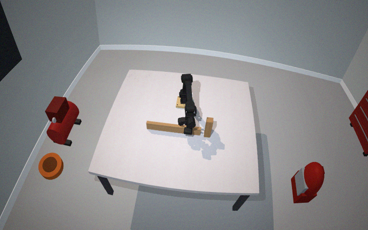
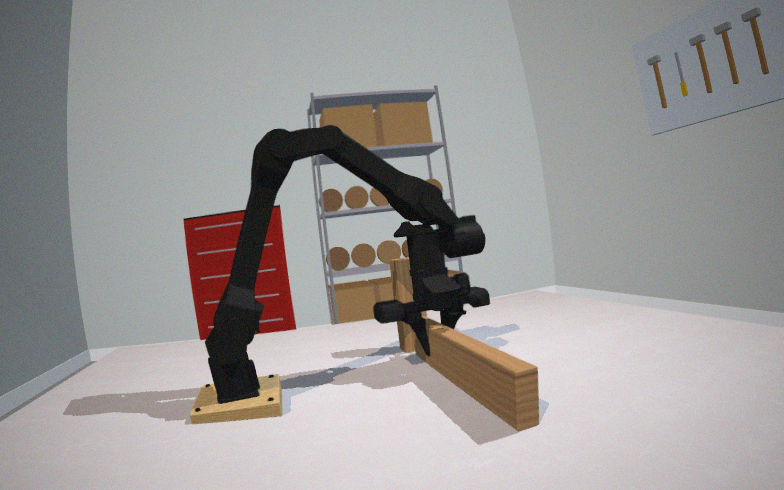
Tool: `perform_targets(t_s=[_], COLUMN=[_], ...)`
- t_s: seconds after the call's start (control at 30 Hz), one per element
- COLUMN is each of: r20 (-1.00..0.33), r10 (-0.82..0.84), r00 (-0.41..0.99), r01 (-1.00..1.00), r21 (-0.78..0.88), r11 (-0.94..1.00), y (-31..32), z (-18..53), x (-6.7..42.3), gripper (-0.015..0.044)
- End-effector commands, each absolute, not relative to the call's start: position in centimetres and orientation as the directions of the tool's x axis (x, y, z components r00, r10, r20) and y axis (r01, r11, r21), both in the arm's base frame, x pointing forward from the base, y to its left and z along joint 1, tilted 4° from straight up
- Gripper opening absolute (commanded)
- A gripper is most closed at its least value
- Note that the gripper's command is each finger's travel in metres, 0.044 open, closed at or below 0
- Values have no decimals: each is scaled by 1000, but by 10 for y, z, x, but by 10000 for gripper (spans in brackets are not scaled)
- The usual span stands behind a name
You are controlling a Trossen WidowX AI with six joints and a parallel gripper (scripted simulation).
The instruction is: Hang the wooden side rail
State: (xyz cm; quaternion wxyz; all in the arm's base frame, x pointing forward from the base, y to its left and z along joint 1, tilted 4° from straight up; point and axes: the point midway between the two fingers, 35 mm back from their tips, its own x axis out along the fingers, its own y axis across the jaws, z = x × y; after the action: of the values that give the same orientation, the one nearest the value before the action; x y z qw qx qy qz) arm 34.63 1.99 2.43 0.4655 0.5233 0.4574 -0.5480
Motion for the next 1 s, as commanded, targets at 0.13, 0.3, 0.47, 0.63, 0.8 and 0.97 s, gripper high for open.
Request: perform_targets(t_s=[0.13,0.3,0.47,0.63,0.8,0.97], r20=[-999,-999,-999,-999,-999,-999], r10=[-34,-34,-34,-34,-34,-34], r00=[-22,-22,-22,-22,-22,-22], r01=[989,989,989,989,989,989], r21=[-16,-16,-16,-16,-16,-16], r11=[-145,-145,-145,-145,-145,-145], y=[20,20,20,20,20,20], z=[25,26,26,27,28,29], x=[347,347,347,347,347,347], gripper=[0,0,0,0,0,0])
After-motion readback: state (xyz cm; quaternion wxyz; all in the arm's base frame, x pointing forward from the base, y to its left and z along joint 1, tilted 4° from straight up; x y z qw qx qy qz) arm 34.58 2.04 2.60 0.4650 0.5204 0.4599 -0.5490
